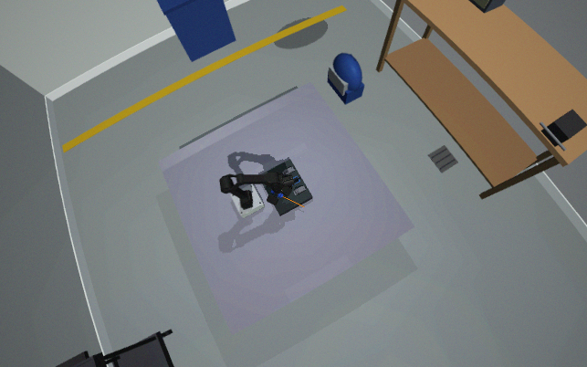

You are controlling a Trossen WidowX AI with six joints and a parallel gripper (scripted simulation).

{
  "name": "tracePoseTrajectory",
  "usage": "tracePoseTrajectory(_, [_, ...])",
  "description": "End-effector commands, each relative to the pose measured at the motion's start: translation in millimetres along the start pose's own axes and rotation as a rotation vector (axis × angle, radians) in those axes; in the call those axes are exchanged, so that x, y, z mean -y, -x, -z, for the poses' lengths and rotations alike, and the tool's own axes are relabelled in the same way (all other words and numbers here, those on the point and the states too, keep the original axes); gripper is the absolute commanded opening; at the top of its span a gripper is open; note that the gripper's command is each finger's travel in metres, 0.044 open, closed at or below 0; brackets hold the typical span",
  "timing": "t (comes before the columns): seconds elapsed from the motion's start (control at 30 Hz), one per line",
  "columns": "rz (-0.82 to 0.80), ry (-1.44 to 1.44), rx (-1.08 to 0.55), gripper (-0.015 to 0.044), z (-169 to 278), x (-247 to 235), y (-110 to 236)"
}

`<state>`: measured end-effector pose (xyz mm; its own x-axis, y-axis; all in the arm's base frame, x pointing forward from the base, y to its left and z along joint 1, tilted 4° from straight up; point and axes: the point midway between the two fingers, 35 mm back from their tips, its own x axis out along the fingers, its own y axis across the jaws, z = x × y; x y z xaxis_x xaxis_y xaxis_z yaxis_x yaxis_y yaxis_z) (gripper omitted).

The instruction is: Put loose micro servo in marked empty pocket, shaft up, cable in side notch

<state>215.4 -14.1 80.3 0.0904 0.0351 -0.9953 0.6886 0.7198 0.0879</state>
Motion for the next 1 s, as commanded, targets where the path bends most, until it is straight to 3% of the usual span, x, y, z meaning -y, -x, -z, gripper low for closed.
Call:
tracePoseTrajectory(0.0, [0.008, -0.003, -0.004, 0.044, 1, 2, -7])
tracePoseTrajectory(0.07, [0.008, -0.003, -0.004, 0.044, 1, 2, -8])
tracePoseTrajectory(0.47, [0.008, -0.003, -0.004, 0.0125, 1, 2, -8])
tracePoseTrajectory(0.63, [0.008, -0.003, -0.004, 0.0092, 1, 2, -8])
tracePoseTrajectory(0.77, [0.008, -0.003, -0.004, 0.0, 1, 1, -1])
tracePoseTrajectory(0.97, [0.008, -0.003, -0.004, 0.0, 6, 6, 21])
